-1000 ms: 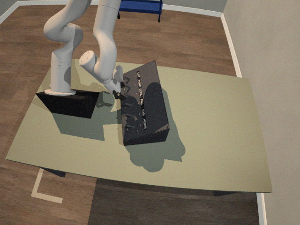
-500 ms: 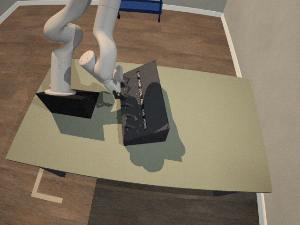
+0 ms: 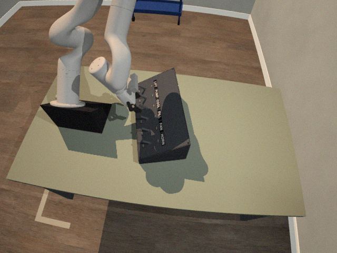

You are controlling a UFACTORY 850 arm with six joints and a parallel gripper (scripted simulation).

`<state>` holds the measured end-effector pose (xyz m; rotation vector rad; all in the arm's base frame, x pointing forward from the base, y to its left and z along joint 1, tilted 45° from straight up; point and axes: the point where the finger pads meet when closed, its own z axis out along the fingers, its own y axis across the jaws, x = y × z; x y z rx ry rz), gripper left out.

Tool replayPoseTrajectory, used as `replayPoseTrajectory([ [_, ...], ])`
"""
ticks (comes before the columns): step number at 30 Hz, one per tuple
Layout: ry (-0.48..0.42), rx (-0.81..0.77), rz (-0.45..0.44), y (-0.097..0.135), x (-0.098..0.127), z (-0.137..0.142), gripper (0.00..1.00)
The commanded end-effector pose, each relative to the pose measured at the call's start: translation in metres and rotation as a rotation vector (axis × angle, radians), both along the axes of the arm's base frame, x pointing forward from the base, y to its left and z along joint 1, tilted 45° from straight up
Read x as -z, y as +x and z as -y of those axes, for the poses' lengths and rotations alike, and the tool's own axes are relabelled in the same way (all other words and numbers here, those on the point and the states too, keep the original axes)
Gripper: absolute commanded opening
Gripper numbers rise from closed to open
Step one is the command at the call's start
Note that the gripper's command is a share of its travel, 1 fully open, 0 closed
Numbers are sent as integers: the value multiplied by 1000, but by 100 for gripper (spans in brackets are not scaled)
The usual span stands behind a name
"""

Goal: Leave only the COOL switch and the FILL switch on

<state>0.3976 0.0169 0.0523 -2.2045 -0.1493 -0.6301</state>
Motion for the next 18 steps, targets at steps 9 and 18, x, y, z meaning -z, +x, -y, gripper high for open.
replayPoseTrajectory([
  [9,-1,1,1,4,7,7,100],
  [18,-1,1,1,11,22,22,100],
])
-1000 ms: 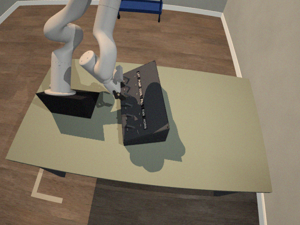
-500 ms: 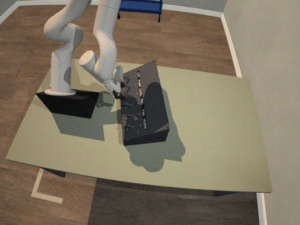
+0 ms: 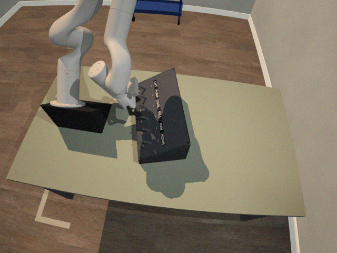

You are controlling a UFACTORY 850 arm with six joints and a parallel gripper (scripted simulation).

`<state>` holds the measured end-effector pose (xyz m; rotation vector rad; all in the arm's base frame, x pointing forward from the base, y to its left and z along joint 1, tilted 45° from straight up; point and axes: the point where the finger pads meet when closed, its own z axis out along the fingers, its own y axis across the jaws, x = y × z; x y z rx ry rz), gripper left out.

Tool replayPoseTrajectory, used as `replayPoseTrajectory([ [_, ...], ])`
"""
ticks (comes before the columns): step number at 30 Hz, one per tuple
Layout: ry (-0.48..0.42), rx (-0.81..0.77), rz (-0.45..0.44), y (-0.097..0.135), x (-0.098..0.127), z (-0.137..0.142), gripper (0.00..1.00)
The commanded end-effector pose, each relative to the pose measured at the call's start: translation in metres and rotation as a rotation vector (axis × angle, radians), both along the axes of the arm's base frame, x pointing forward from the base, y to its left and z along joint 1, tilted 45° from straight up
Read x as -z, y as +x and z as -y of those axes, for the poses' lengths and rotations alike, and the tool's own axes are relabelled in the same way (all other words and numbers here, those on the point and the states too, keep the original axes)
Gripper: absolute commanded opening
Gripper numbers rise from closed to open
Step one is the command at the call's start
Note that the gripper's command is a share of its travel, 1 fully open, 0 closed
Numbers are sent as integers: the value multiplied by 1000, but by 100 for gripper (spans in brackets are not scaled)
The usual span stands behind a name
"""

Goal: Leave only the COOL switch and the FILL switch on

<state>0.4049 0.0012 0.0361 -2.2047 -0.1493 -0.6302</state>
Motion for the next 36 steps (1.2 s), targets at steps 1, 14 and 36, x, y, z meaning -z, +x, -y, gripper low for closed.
replayPoseTrajectory([
  [1,0,0,1,5,9,9,100],
  [14,0,0,1,15,30,30,100],
  [36,0,0,1,16,33,32,100],
])
